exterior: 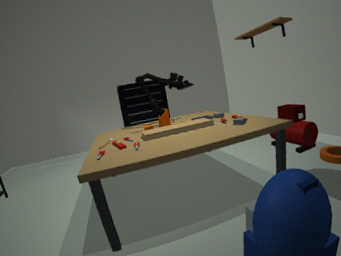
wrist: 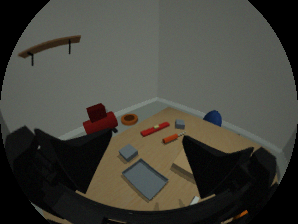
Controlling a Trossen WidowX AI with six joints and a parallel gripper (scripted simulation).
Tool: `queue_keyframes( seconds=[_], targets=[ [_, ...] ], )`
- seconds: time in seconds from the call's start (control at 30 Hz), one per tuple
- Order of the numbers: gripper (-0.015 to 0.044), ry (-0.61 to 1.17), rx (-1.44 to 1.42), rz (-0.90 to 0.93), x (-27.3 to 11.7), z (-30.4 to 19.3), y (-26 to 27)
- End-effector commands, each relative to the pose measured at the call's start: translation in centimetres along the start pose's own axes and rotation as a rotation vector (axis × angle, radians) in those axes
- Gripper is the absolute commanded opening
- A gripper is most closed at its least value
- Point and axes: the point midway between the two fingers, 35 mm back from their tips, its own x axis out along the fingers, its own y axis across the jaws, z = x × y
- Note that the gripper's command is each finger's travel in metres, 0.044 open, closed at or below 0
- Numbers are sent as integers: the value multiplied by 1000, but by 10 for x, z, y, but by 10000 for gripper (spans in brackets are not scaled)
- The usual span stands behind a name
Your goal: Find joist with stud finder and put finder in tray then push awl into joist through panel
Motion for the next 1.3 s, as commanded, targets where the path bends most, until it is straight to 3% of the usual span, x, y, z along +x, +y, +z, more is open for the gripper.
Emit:
queue_keyframes(
  seconds=[0.0,0.33,0.67,0.87,1.07,1.27],
  targets=[
    [440,108,36,-108,22,4,-58],
    [440,446,171,-381,34,-33,-227],
    [440,814,356,-567,-32,-113,-356],
    [440,1035,499,-635,-102,-165,-397],
    [440,1240,663,-669,-180,-206,-405],
    [440,1263,683,-671,-189,-209,-404]
  ],
)
